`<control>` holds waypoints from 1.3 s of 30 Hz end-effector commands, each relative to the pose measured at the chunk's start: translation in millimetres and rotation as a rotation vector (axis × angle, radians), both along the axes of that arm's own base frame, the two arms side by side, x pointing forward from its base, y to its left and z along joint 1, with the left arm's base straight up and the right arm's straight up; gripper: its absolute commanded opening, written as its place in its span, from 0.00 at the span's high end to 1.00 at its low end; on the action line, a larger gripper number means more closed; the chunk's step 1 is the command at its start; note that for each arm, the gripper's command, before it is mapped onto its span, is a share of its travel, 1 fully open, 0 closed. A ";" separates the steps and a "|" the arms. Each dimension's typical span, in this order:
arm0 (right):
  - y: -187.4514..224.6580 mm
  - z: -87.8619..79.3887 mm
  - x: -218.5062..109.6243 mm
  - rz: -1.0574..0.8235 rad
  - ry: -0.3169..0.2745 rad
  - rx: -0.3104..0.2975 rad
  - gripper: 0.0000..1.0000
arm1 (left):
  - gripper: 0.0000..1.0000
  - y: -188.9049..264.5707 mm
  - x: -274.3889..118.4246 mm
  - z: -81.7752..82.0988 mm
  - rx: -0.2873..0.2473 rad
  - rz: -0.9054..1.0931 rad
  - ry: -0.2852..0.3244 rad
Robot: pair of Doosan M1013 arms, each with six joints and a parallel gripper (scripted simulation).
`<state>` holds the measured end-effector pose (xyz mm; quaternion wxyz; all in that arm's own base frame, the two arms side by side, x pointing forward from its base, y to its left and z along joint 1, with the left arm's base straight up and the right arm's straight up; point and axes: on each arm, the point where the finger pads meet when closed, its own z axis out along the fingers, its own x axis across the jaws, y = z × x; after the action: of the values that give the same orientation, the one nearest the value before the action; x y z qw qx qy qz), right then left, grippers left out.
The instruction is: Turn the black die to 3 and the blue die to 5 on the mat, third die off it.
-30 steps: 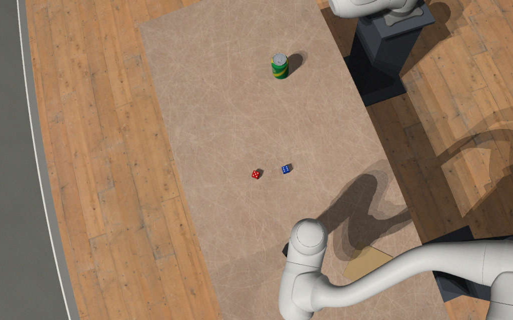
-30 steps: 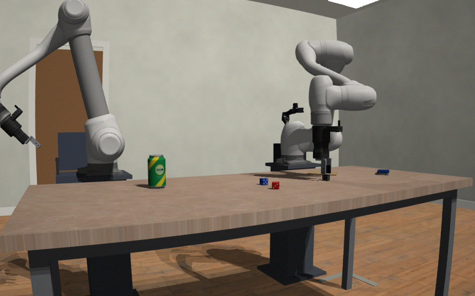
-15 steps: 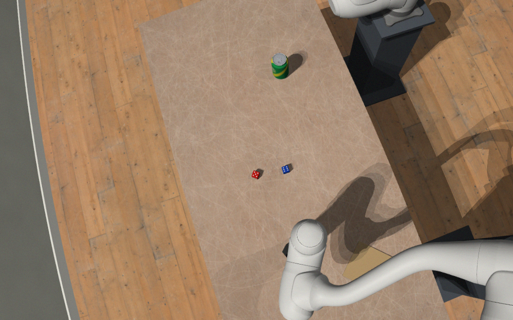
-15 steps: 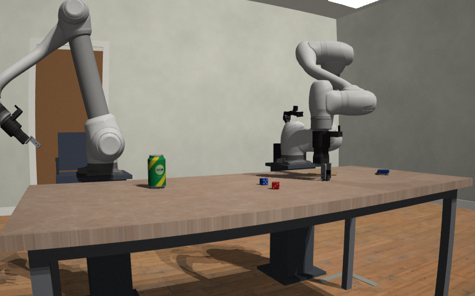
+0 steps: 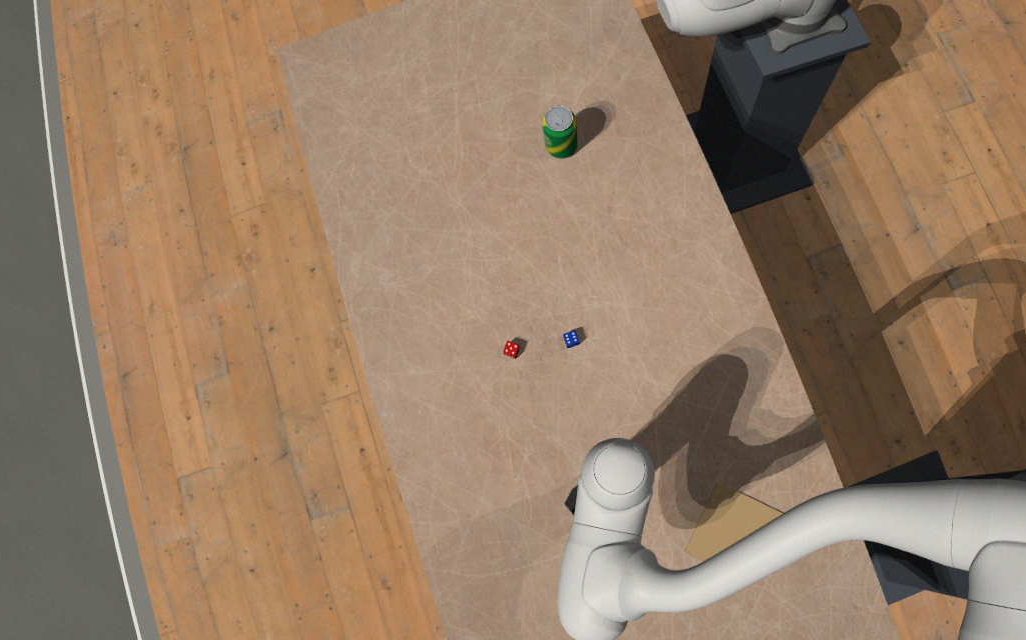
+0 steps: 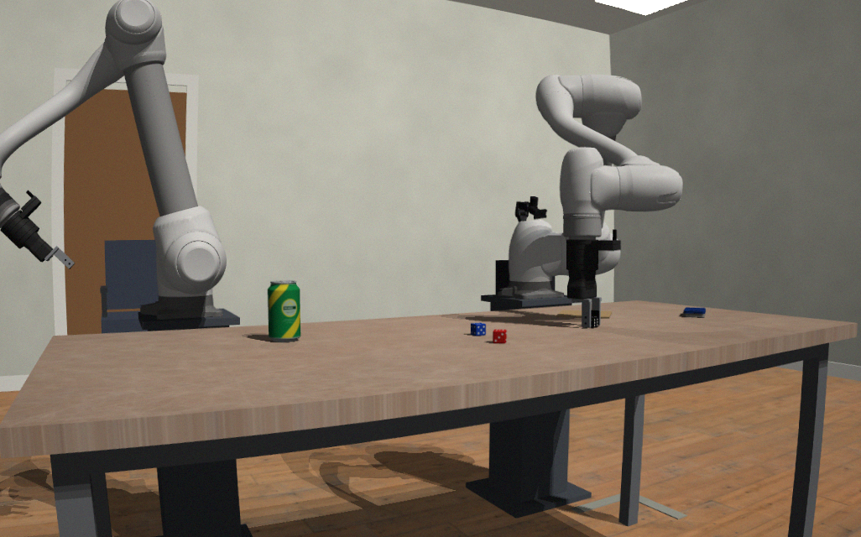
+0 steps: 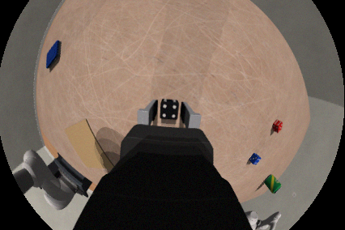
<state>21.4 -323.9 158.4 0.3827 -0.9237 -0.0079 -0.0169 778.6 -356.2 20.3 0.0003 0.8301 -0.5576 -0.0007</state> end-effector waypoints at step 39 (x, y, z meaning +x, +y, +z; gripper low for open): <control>-0.3 0.4 0.1 0.000 0.000 -0.001 0.00 | 0.51 -0.1 0.5 1.2 0.000 0.000 -0.002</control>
<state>21.4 -323.9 158.4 0.3827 -0.9237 -0.0079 -0.0169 778.6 -356.2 20.3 0.0003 0.8301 -0.5576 -0.0008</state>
